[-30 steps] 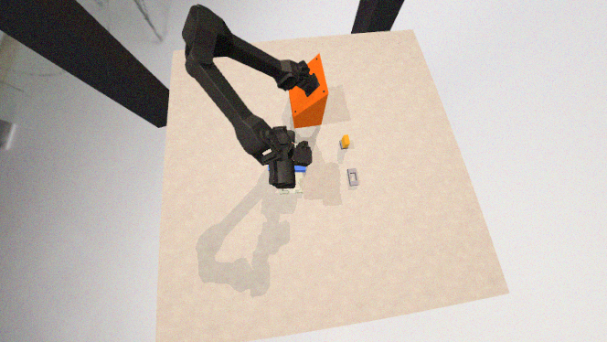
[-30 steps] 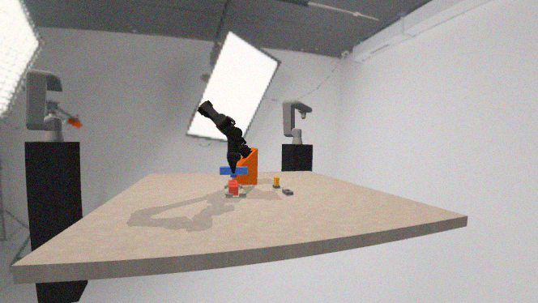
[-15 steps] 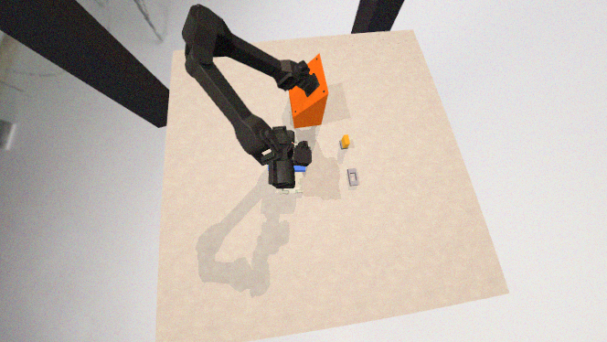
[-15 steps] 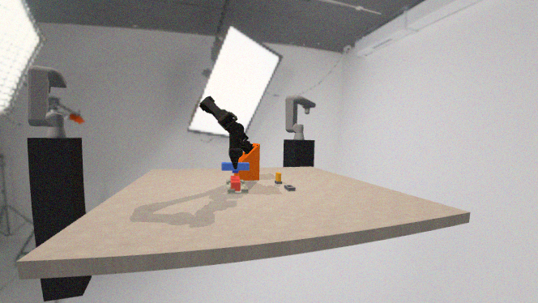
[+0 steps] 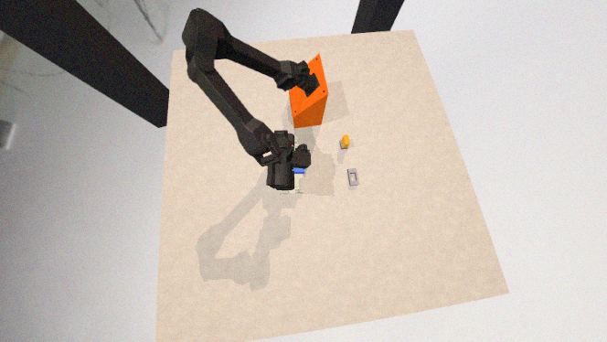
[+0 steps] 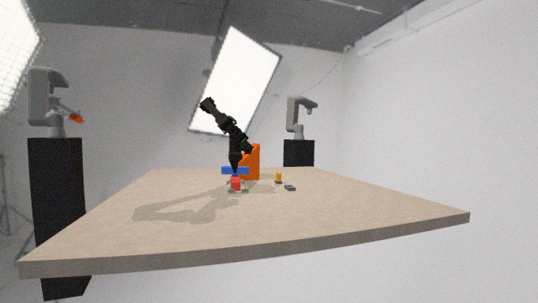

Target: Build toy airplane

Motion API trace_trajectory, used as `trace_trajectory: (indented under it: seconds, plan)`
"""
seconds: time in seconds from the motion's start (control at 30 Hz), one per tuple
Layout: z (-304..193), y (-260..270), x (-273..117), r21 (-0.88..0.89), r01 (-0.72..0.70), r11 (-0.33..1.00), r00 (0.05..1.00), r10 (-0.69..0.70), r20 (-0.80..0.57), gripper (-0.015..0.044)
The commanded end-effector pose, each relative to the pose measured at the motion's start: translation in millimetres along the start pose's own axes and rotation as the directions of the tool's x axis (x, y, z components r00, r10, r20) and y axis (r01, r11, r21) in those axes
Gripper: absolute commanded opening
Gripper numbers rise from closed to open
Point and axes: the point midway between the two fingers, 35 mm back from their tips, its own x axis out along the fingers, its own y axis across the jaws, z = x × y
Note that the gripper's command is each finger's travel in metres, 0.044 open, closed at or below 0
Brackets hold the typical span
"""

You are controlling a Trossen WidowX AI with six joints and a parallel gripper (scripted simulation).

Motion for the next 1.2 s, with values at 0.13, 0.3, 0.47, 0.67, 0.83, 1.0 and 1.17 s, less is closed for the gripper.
trace_trajectory:
  seconds: [0.13, 0.3, 0.47, 0.67, 0.83, 1.0, 1.17]
  plan:
    - [1, 1, 14, -0.006, -0.003, 1.000, 1.000, 0.003, -0.001, 0.0195]
    - [0, 2, 20, -0.006, -0.003, 1.000, 1.000, 0.003, -0.002, 0.0195]
    - [0, 1, 19, -0.003, -0.002, 1.000, 1.000, 0.002, -0.004, 0.0188]
    - [0, 1, 19, -0.003, -0.002, 1.000, 1.000, 0.002, -0.004, 0.0109]
    - [0, 1, 19, -0.003, -0.002, 1.000, 1.000, 0.002, -0.004, 0.0083]
    - [0, 1, 19, -0.003, -0.002, 1.000, 1.000, 0.002, -0.004, 0.0214]
    - [0, 1, 19, -0.003, -0.002, 1.000, 1.000, 0.002, -0.004, 0.0345]
